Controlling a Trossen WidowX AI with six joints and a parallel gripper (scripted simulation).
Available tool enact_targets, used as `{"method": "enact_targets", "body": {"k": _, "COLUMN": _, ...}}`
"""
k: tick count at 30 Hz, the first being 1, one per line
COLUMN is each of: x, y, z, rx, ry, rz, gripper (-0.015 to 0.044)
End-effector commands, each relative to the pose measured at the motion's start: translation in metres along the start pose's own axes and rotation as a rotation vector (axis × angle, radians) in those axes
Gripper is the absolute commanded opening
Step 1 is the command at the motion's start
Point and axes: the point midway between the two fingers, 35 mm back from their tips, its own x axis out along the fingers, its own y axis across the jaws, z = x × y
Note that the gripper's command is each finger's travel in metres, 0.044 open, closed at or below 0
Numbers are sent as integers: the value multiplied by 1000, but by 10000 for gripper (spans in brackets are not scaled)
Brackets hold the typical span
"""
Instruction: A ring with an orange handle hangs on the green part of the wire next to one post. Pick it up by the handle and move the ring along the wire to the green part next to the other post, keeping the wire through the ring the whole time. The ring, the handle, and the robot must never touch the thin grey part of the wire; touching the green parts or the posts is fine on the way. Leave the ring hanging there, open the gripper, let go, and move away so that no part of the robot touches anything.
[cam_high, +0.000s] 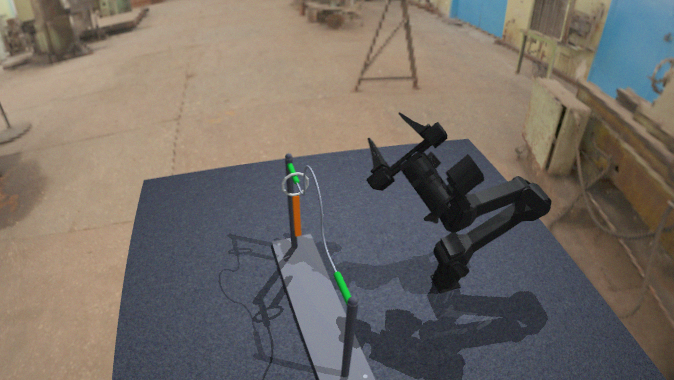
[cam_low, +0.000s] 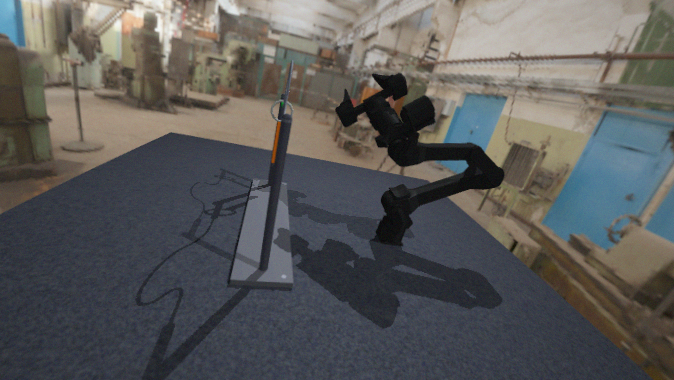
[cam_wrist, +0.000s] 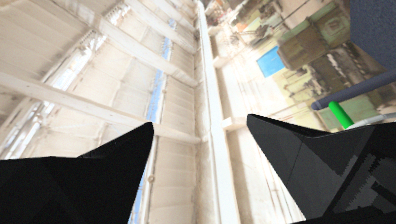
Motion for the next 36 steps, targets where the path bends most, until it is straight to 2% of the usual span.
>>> {"method": "enact_targets", "body": {"k": 1, "x": 0, "y": -1, "z": -1, "rx": -12, "ry": 5, "rz": 0, "gripper": 374}}
{"method": "enact_targets", "body": {"k": 9, "x": 18, "y": -49, "z": -21, "rx": -517, "ry": 225, "rz": 4, "gripper": 164}}
{"method": "enact_targets", "body": {"k": 16, "x": 29, "y": -105, "z": -17, "rx": -962, "ry": 438, "rz": -12, "gripper": 160}}
{"method": "enact_targets", "body": {"k": 24, "x": 28, "y": -167, "z": 15, "rx": -1382, "ry": 709, "rz": -38, "gripper": 160}}
{"method": "enact_targets", "body": {"k": 36, "x": -6, "y": -230, "z": 90, "rx": -1753, "ry": 1168, "rz": -11, "gripper": 160}}
